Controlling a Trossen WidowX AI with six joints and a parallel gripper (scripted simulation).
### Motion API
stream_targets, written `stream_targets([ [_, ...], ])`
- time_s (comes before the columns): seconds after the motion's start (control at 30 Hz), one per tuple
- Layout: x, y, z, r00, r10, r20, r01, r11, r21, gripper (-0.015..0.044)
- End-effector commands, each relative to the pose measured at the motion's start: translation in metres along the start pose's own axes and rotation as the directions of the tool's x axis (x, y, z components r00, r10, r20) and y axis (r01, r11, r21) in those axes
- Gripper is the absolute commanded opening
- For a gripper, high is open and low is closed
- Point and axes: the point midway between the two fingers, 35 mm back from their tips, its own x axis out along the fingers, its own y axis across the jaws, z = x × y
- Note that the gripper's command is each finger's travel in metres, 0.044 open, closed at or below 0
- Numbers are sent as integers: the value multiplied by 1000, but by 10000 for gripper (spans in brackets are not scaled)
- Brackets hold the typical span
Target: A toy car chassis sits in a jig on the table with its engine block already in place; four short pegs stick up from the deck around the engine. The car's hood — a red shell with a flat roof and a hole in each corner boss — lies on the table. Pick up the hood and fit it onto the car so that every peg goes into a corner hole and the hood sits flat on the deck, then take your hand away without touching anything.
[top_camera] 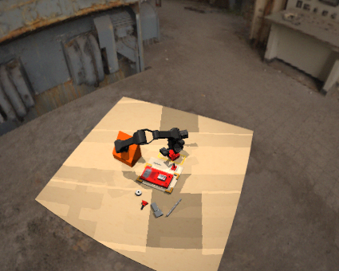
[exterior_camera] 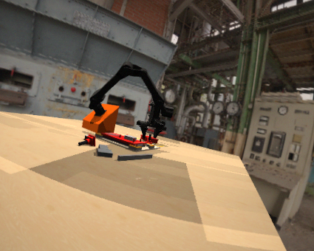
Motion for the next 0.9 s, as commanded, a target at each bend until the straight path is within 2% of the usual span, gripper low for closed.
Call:
stream_targets([
  [0.0, -11, 3, 2, 1000, 15, 4, -15, 1000, 8, 0],
  [0.87, -76, 3, 1, 1000, 18, 3, -18, 1000, 8, 0],
])
